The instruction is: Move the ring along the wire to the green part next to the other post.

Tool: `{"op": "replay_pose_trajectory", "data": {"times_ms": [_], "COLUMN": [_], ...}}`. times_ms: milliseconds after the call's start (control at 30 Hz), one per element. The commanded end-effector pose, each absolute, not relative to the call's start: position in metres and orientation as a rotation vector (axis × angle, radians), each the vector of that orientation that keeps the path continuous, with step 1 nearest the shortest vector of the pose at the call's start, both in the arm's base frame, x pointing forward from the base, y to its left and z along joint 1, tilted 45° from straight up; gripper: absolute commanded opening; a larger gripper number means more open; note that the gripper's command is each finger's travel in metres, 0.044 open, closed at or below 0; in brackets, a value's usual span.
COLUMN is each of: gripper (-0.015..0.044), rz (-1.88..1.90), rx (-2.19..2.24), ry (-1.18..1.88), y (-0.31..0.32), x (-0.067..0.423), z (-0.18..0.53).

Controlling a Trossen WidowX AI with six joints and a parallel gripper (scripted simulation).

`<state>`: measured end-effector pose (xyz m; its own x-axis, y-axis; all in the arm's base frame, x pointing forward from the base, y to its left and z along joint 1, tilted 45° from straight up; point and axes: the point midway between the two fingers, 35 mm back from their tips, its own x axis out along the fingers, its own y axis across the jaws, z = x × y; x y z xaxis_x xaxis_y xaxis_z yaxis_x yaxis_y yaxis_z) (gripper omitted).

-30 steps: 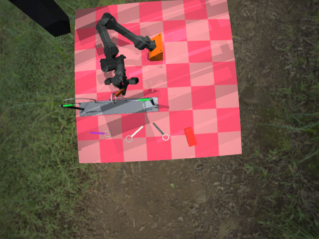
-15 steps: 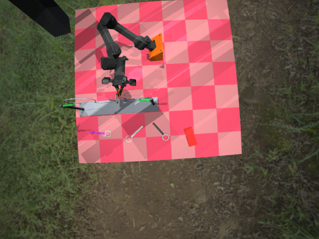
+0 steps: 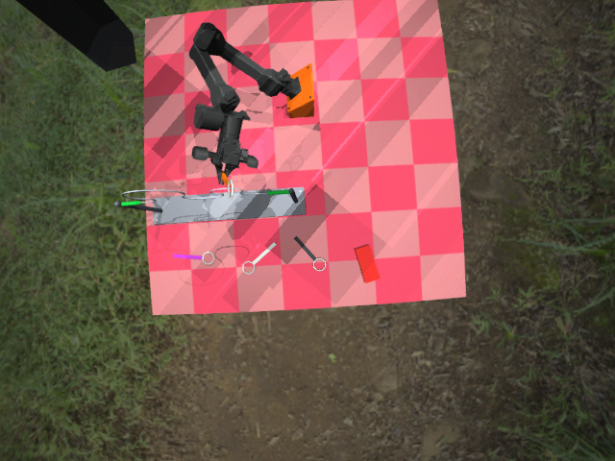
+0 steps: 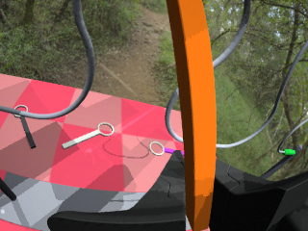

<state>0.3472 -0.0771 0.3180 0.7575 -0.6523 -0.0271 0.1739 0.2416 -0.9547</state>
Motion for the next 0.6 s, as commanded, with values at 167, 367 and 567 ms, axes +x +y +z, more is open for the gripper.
{"op": "replay_pose_trajectory", "data": {"times_ms": [167,367,567], "gripper": [-0.0150,-0.0150,-0.0150], "rz": [-0.636,-0.660,-0.683], "rx": [-1.383,-1.518,-1.653], "ry": [0.455,0.442,0.428], "y": [-0.081,-0.081,-0.081], "x": [0.345,0.344,0.344], "z": [0.331,0.339,0.347]}}
